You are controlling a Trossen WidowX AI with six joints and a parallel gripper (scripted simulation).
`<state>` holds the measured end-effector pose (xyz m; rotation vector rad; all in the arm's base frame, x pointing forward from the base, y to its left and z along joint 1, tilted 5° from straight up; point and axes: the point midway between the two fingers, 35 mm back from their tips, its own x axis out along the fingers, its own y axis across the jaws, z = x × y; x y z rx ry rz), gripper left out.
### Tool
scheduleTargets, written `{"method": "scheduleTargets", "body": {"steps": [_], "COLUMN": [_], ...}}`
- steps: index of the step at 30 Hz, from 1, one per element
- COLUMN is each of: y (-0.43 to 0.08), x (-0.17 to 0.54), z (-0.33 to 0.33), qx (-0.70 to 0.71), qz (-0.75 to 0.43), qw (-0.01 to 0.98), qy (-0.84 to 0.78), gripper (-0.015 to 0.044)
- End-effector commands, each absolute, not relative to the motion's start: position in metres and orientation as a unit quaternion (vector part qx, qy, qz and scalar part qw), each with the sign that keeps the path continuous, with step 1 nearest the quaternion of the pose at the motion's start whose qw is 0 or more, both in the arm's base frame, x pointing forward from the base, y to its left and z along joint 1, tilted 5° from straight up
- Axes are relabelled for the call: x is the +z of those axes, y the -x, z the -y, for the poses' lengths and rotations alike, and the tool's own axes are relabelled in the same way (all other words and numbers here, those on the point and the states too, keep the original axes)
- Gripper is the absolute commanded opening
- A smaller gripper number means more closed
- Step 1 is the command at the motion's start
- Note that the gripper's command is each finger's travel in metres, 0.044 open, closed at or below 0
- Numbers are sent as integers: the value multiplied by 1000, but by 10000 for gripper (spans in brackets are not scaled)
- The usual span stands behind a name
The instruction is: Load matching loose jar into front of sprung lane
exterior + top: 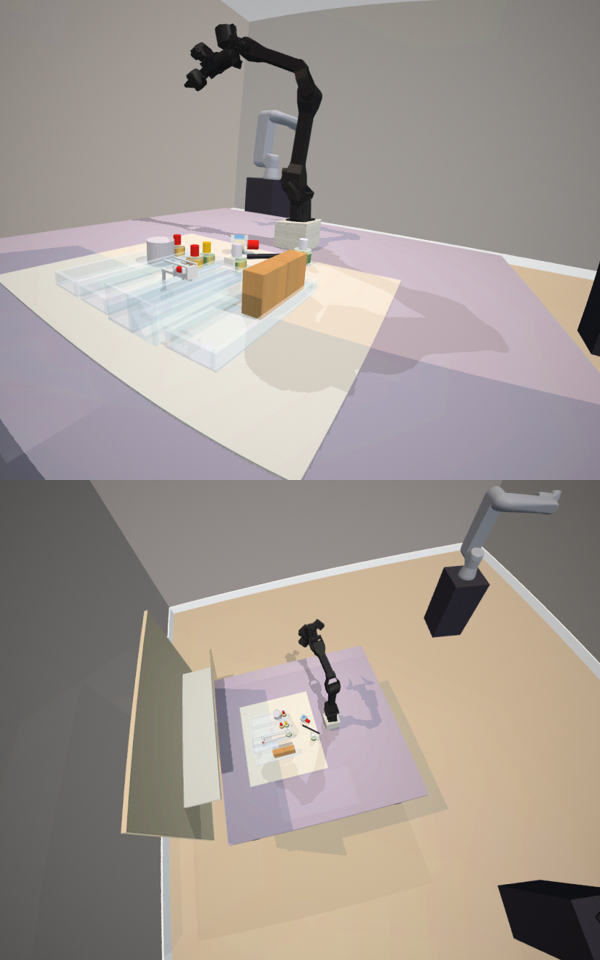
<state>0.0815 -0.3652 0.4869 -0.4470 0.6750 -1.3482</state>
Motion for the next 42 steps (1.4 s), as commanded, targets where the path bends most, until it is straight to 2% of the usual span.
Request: {"method": "scheduleTargets", "body": {"steps": [1,2,11,18,24,33,42], "y": [-84,-92,-217,-290,-326,-322,-244], "x": [485,481,397,330,273,189,109], "z": [365,364,315,239,156,23,-84], "qx": [-604,-596,-446,-323,-222,-89,3], "qz": [-304,-303,-313,-349,-397,-497,-615], "qw": [709,717,831,878,890,863,788], "qy": [200,195,114,53,12,-17,13], "gripper": [426,440,440,440,440,440,440]}}
